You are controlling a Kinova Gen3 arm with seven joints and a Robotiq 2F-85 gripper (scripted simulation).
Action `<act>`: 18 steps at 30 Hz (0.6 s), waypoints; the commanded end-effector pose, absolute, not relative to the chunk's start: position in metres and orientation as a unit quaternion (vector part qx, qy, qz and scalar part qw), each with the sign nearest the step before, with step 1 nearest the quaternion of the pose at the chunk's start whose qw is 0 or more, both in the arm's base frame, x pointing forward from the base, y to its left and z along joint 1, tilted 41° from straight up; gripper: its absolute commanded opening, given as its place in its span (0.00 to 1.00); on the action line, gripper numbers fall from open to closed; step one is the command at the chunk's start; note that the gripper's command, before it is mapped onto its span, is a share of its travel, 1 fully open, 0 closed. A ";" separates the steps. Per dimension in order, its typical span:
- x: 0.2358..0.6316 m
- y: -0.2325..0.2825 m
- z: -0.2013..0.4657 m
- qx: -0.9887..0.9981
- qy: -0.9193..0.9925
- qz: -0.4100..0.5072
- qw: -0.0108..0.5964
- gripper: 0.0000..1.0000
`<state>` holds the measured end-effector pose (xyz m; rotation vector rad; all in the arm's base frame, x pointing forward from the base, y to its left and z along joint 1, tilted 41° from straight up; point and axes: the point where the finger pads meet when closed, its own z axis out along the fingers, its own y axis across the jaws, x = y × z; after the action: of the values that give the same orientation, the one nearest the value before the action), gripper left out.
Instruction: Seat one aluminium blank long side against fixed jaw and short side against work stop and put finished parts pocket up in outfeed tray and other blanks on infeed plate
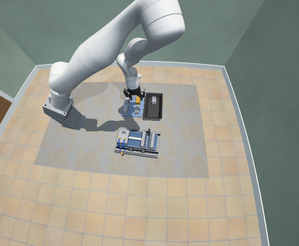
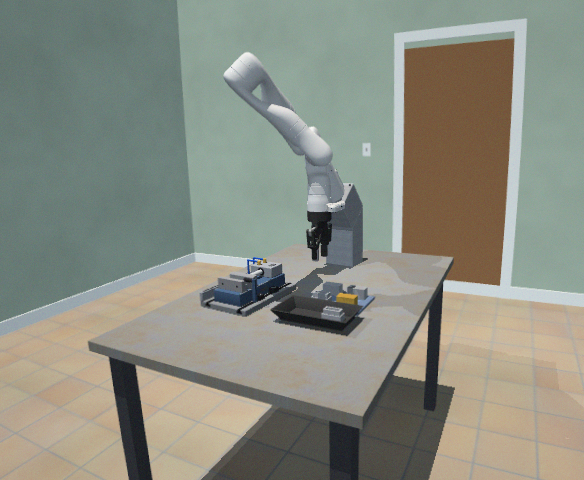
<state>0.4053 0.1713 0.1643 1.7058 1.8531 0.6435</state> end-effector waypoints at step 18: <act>0.449 0.169 0.103 0.635 0.689 0.230 0.264 0.67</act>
<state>0.4470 0.1709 0.1190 1.7006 1.8526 0.6481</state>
